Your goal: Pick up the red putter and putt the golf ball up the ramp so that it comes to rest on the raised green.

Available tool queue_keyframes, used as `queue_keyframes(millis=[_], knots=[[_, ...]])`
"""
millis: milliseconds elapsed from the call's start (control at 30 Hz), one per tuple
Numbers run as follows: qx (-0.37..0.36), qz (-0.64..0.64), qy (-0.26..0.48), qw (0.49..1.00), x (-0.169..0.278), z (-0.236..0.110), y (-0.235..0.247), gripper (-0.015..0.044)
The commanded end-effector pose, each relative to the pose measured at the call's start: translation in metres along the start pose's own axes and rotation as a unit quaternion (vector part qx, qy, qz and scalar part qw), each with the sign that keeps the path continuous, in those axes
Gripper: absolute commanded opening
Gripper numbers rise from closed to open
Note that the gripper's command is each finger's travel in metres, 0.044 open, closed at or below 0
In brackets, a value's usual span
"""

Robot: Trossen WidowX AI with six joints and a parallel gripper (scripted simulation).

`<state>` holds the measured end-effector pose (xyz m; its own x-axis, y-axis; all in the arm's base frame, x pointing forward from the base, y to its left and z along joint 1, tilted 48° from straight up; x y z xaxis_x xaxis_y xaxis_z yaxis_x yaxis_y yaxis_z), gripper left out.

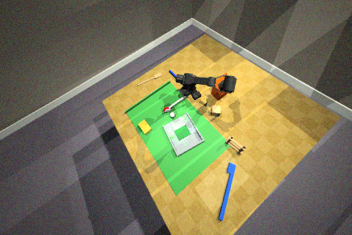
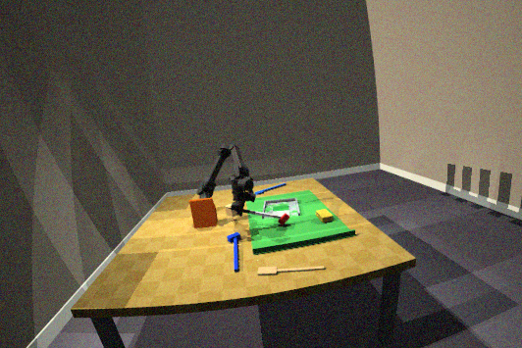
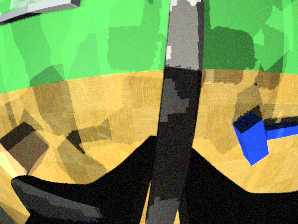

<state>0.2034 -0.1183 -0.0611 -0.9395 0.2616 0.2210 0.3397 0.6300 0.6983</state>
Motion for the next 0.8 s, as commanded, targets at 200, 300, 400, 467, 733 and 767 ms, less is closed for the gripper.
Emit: queue_keyframes(millis=[200, 300, 400, 467, 733, 767], knots=[[-0.003, 0.009, -0.006, 1.0, 0.003, -0.028, 0.004, 0.0], [-0.003, 0.009, -0.006, 1.0, 0.004, -0.049, 0.004, 0.0], [-0.003, 0.009, -0.006, 1.0, 0.005, -0.06, 0.004, 0.0], [-0.005, 0.013, -0.005, 1.0, 0.005, -0.051, 0.004, 0.0], [-0.005, 0.013, -0.005, 1.0, 0.005, -0.051, 0.004, 0.0], [-0.005, 0.013, -0.005, 1.0, 0.005, -0.051, 0.004, 0.0]])
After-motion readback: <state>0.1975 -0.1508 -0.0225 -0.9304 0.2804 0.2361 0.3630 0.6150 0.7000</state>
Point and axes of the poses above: the point midway between the two fingers, 35 mm back from their tips, its own z axis out along the fingers, its own y axis across the jaws, x = y × z, the point moved 5 cm from there along -z, back along the fingers, and after that the axes turned 10 degrees about z, right-handed, at the moved point
